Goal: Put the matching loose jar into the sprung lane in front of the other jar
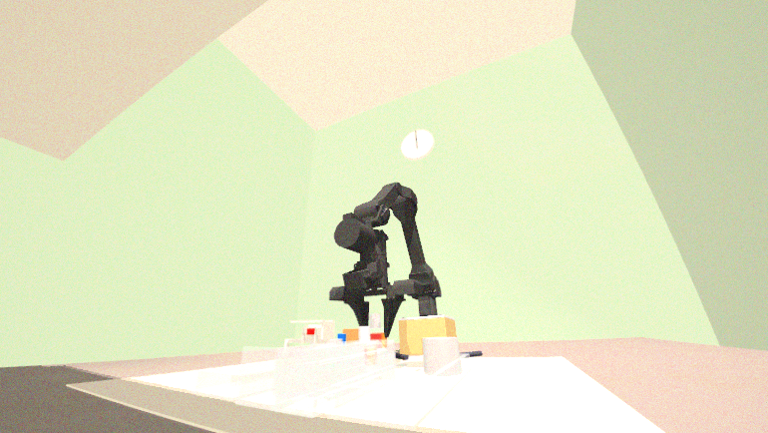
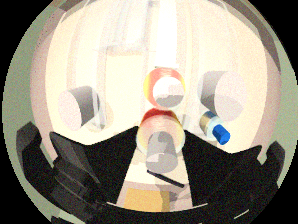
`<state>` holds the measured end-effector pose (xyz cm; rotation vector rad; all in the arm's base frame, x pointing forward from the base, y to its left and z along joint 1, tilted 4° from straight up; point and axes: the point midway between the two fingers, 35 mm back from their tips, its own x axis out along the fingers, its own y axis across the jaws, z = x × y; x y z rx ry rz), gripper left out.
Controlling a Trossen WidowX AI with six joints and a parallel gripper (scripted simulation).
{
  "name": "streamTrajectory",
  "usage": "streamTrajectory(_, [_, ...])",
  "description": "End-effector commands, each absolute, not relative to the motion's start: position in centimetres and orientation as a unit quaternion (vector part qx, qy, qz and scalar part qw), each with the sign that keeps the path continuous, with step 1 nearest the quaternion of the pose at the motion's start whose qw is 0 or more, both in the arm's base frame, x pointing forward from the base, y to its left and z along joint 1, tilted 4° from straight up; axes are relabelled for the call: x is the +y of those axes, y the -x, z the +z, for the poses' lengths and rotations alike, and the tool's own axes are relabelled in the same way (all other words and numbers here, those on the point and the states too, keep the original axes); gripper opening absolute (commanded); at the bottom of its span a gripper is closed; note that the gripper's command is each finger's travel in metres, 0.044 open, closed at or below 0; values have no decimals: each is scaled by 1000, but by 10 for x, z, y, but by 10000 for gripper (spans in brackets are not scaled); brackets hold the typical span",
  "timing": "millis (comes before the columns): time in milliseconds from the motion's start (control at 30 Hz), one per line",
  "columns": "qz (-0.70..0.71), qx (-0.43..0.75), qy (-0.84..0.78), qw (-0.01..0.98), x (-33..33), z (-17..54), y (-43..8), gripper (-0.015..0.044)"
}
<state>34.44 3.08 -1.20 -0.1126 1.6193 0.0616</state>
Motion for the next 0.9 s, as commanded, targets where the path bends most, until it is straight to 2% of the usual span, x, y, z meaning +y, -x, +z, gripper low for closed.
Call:
streamTrajectory(0, [28, 711, 51, 700, 32, -8, -355, 0])
streamTrajectory(867, [28, 711, 51, 700, 32, -14, -356, 0])
